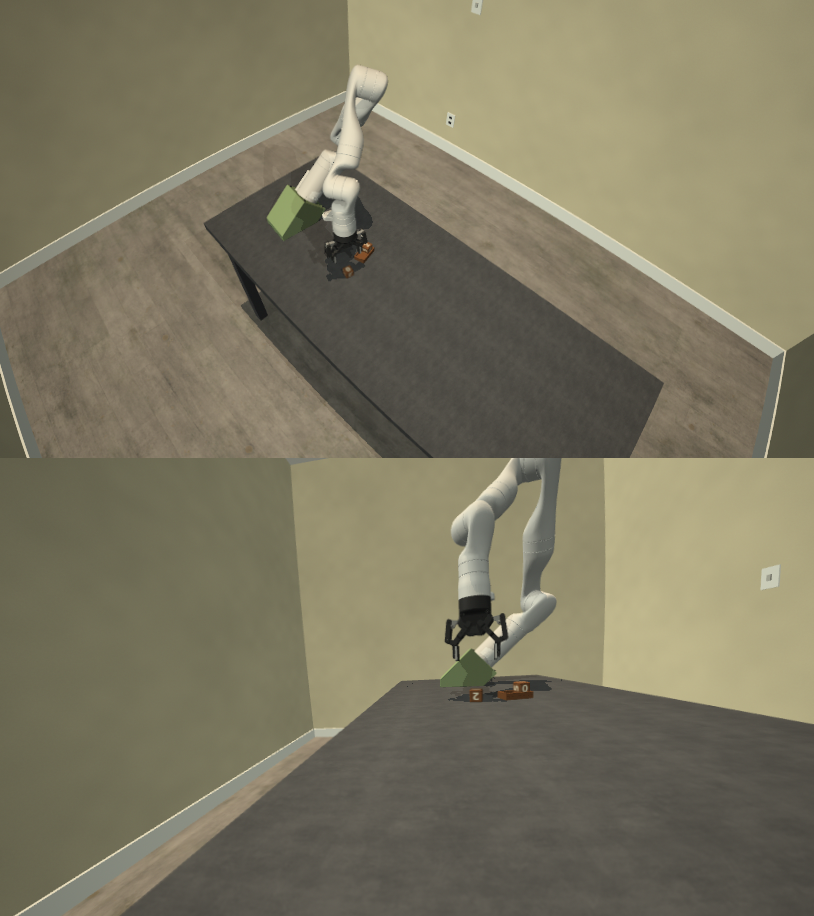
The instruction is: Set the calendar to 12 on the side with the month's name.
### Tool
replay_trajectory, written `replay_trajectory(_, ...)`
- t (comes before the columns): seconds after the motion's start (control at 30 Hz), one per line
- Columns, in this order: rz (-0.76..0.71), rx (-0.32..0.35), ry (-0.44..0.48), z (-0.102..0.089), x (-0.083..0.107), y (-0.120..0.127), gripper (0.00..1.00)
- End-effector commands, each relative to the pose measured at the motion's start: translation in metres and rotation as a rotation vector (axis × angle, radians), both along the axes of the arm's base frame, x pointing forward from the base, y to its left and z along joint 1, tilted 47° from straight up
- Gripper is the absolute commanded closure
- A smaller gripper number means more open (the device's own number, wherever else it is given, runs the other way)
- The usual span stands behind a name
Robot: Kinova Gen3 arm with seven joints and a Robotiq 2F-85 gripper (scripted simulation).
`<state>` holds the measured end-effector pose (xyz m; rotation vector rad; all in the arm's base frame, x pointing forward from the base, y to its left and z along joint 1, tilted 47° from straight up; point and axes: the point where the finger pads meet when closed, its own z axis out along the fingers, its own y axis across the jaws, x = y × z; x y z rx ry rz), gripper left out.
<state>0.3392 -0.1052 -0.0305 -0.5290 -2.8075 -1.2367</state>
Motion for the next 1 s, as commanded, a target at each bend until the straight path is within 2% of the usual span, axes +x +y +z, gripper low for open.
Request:
replay_trajectory(0.0, 0.008, -0.003, -0.017, 0.0001, 0.0, -0.0022, 0.0)
replay_trajectory(0.3, 0.03, -0.008, -0.043, 0.0002, 0.0007, -0.0024, 0.0)
replay_trajectory(0.33, 0.03, -0.008, -0.043, 0.0002, 0.0007, -0.0024, 0.54)
replay_trajectory(0.97, 0.03, -0.008, -0.043, 0.0002, 0.0007, -0.0024, 0.54)
